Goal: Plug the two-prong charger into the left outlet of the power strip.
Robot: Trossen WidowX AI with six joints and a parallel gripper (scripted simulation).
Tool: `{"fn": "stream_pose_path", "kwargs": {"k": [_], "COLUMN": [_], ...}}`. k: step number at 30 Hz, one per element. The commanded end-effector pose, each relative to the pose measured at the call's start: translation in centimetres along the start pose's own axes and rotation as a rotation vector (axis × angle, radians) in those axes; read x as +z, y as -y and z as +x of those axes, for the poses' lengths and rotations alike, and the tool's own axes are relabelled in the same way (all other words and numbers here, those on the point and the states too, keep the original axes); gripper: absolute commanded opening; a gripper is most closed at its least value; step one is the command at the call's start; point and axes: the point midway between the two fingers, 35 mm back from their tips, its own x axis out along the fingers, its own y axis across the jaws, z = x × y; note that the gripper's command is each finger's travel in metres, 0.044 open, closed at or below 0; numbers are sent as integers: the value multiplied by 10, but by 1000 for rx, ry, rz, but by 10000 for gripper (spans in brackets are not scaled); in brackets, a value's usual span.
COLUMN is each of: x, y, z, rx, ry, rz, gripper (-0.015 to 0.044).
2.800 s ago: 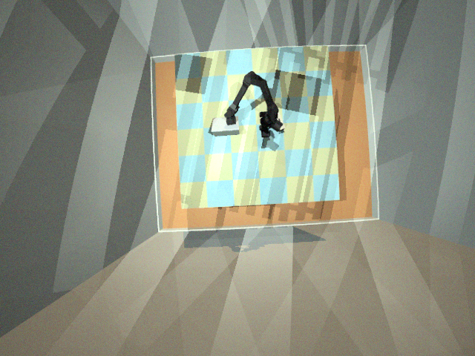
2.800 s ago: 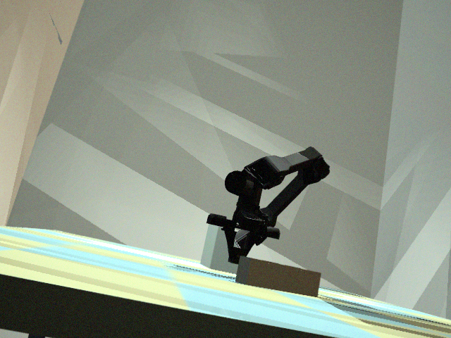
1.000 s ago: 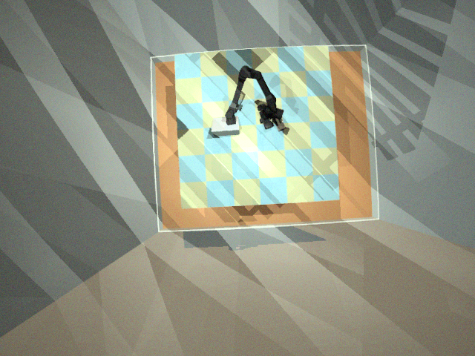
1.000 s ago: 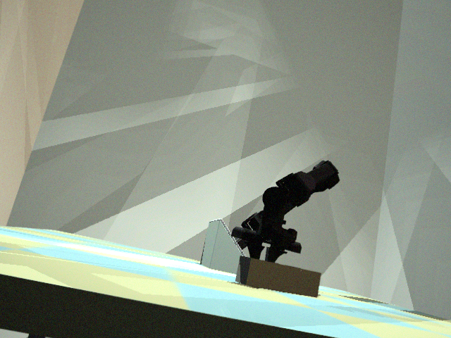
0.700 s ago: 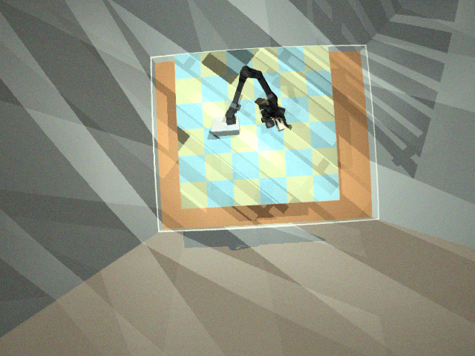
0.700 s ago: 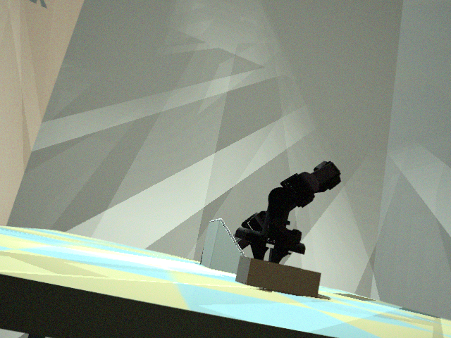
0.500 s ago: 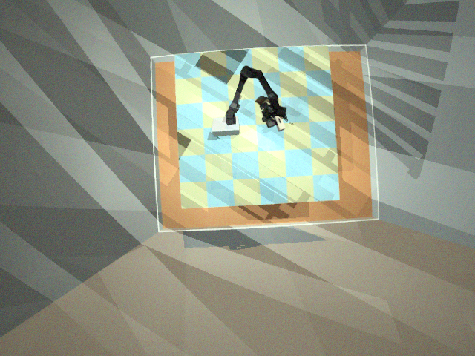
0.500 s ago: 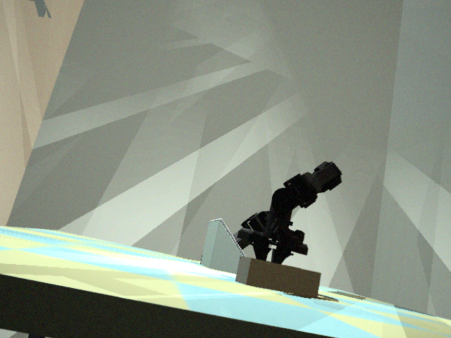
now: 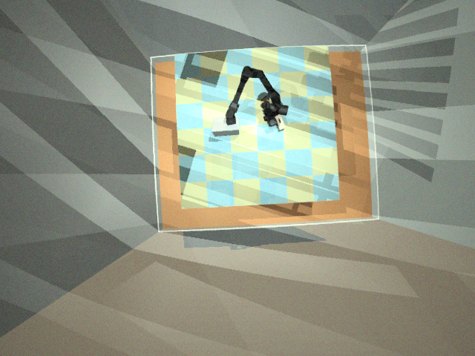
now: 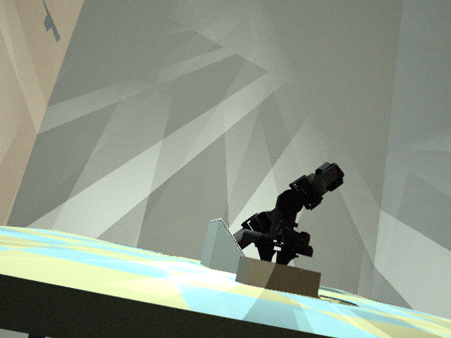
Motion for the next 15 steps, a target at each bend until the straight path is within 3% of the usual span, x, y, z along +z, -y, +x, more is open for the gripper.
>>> {"fn": "stream_pose_path", "kwargs": {"k": [1, 15], "x": [2, 4], "y": [0, 0], "z": [0, 0], "rx": [4, 4], "ry": [1, 1], "rz": [4, 4], "gripper": [0, 0]}}
